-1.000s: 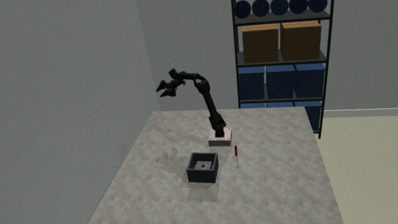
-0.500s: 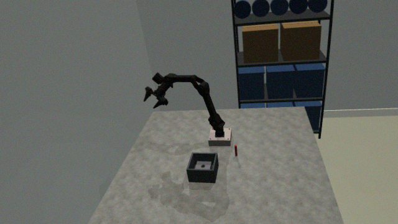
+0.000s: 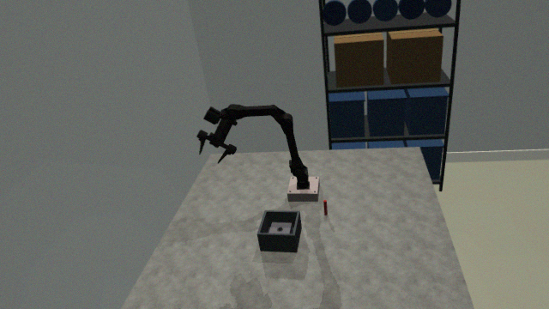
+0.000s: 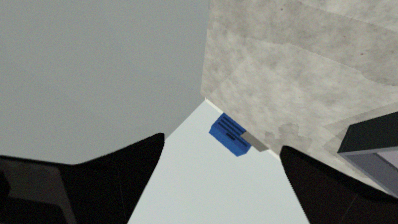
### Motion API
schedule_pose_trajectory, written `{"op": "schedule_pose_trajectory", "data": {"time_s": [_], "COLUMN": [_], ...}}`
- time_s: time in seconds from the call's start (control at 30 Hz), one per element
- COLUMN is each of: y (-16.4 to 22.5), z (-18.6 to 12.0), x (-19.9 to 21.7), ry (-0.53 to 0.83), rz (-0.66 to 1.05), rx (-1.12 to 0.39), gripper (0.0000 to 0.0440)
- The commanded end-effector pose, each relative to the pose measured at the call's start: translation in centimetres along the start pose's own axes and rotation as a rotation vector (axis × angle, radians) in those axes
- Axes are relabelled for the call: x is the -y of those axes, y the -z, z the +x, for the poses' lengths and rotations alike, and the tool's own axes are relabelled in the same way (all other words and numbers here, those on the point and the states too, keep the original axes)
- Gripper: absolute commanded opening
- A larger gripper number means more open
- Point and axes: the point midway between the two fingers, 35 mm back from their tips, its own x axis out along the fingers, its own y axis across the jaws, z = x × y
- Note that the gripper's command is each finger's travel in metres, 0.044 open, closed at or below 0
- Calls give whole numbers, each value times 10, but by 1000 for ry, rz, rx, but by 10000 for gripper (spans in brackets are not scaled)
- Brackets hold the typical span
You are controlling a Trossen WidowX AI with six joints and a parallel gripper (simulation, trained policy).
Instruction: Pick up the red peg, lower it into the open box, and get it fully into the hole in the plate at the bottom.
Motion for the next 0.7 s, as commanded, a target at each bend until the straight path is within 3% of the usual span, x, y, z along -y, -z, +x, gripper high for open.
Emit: {"op": "schedule_pose_trajectory", "data": {"time_s": [0.0,0.37,0.67], "y": [38,138,194], "z": [7,22,16], "x": [16,87,164], "ry": [43,205,357], "rz": [-122,-461,-695], "rx": [-9,-75,-138], "gripper": [440,440,440]}}
